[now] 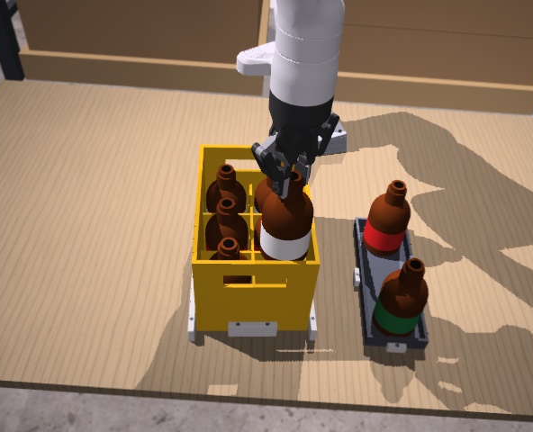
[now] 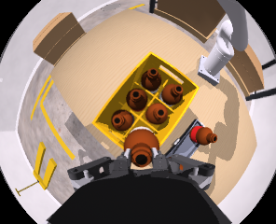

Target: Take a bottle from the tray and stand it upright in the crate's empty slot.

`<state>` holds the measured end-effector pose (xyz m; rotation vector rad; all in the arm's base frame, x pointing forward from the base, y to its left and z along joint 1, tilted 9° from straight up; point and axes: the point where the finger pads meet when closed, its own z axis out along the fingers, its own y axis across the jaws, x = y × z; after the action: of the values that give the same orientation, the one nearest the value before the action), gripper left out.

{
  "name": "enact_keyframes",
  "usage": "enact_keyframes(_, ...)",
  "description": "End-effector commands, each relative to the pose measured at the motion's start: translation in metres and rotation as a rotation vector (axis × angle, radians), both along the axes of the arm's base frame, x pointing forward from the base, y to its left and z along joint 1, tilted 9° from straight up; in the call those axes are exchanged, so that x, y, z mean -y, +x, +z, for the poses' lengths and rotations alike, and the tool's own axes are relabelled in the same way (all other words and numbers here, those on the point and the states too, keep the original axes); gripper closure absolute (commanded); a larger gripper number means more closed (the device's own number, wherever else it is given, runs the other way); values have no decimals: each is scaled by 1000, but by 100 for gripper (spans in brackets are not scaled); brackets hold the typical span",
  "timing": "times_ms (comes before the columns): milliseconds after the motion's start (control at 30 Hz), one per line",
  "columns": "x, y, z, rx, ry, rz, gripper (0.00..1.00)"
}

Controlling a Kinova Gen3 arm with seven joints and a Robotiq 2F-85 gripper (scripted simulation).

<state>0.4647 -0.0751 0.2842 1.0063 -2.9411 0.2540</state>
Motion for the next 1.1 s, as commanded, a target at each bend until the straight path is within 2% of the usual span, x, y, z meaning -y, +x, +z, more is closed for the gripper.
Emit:
enact_keyframes(0, 0, 0, -1, 1, 0, 0, 100)
enact_keyframes(1067, 5, 1, -29, 1, 0, 0, 100)
